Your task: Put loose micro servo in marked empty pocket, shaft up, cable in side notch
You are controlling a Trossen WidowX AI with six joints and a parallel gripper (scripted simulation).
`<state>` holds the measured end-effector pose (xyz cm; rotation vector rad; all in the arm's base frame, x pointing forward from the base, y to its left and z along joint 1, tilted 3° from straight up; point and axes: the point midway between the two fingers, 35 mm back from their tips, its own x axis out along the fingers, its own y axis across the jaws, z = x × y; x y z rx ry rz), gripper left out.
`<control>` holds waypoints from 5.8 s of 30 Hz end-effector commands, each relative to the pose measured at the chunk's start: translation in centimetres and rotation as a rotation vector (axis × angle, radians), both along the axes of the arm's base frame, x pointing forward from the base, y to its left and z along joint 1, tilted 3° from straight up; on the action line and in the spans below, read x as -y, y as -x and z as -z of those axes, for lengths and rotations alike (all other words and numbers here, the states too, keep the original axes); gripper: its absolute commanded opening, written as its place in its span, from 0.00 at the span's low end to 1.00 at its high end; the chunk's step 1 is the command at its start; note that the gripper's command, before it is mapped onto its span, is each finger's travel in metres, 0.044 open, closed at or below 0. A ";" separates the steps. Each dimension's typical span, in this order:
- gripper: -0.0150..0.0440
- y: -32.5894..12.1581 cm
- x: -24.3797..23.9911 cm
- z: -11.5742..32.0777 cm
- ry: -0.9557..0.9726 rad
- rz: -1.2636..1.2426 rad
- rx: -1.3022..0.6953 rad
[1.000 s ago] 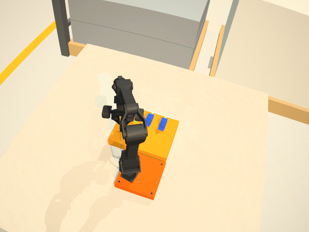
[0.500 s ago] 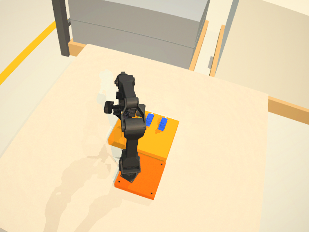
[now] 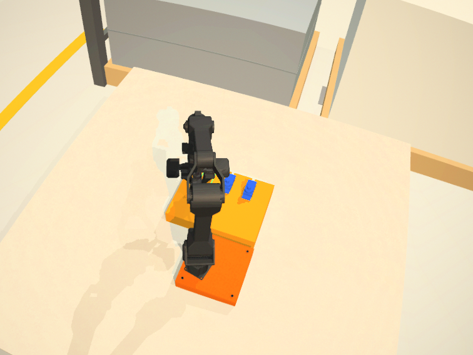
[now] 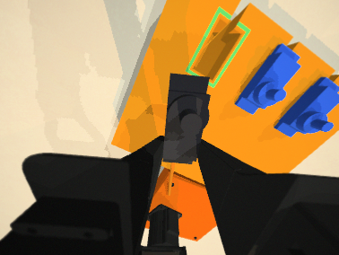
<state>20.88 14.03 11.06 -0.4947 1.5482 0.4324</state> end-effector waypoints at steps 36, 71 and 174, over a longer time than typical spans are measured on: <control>0.25 0.0 0.1 -0.2 -0.015 -1.339 -0.053; 0.25 0.0 0.1 -0.2 -0.028 -2.553 -0.112; 0.25 -10.9 -1.8 4.5 -0.020 -2.744 -0.118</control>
